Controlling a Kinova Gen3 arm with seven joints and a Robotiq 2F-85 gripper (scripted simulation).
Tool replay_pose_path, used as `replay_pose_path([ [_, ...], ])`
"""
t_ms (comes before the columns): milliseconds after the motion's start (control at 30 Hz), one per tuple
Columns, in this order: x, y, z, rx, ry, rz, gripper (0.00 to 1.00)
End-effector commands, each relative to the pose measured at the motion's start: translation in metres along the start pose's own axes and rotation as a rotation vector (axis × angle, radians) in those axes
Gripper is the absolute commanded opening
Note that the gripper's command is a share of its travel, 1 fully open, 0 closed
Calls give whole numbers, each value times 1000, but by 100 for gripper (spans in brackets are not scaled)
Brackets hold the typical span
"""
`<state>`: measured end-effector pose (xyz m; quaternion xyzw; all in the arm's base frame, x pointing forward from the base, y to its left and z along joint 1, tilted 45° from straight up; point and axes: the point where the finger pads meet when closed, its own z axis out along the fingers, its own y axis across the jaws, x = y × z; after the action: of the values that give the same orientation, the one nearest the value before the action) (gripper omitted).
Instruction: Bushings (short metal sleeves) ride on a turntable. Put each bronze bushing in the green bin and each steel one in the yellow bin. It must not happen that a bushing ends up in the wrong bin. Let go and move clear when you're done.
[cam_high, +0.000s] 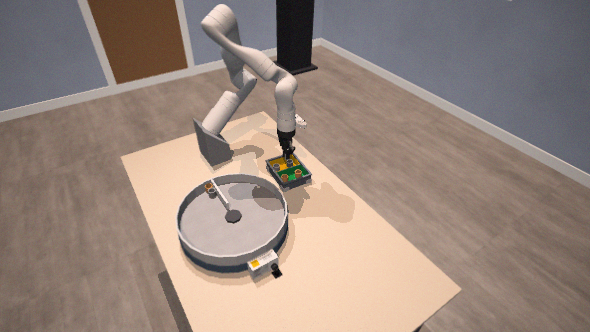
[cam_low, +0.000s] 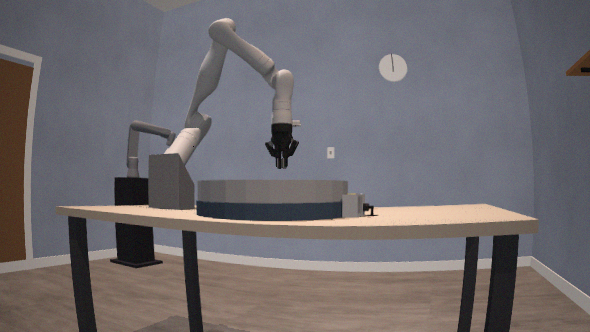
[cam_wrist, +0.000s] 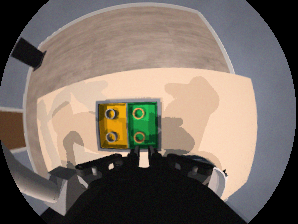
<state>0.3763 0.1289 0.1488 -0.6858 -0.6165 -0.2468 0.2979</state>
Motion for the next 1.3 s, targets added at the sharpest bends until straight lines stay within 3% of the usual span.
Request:
replay_pose_path([
  [0,0,0,0,-1,0,0,16],
  [400,0,0,0,-1,0,0,16],
  [567,-55,0,3,-1,0,0,14],
  [767,-66,0,4,-1,0,0,14],
  [900,-111,-1,6,-1,0,-1,14],
  [1000,-111,-1,6,-1,0,-1,14],
  [1167,-166,-1,10,-1,0,-1,14],
  [1267,-166,-1,10,-1,0,-1,14],
])
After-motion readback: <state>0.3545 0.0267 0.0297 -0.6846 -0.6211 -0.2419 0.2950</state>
